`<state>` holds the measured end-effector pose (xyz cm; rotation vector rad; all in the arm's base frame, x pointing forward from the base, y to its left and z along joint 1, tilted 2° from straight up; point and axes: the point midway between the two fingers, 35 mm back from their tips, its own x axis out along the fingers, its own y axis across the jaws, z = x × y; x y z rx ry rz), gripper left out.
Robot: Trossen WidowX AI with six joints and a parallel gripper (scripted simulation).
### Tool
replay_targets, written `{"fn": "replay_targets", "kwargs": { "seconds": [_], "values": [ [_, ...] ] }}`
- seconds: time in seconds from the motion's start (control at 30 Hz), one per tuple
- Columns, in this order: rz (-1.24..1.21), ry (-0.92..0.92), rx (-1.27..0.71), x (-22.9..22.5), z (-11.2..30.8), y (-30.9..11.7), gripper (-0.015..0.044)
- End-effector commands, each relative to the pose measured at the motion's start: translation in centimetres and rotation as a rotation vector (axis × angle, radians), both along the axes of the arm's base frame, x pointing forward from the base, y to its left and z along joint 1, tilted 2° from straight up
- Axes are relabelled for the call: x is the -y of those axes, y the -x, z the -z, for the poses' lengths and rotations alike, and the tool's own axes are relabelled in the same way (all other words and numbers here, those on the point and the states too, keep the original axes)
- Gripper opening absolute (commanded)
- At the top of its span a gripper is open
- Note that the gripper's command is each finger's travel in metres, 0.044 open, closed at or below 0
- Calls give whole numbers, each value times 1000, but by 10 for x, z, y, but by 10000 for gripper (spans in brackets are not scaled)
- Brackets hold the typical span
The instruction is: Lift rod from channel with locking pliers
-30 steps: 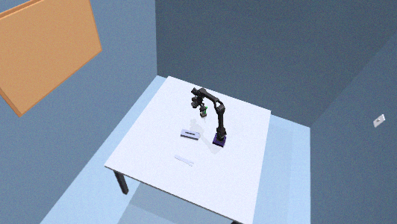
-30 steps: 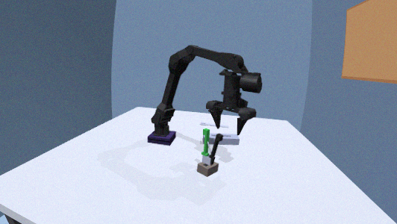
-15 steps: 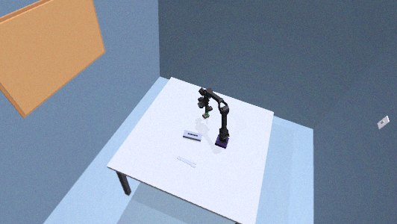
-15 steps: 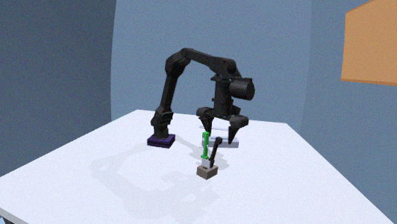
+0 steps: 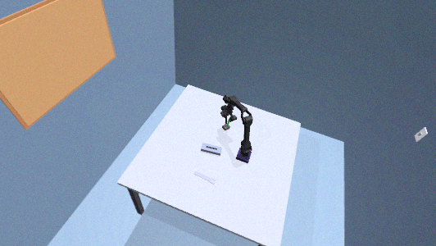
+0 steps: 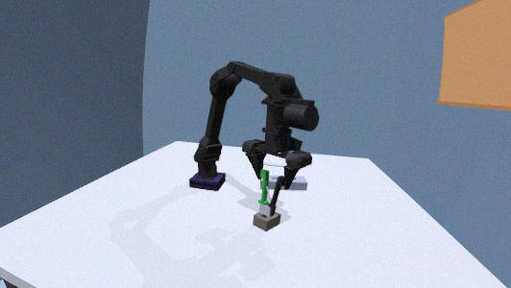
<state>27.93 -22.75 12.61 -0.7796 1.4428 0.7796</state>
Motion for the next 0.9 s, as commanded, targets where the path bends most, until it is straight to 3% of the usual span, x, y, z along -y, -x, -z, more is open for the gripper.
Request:
{"fn": "replay_targets", "kwargs": {
  "seconds": [0.0, 0.87],
  "values": [
    [-9, 1, -2, 0, 3, 0, 440],
    [-9, 1, -2, 0, 30, 0, 429]
  ]
}}
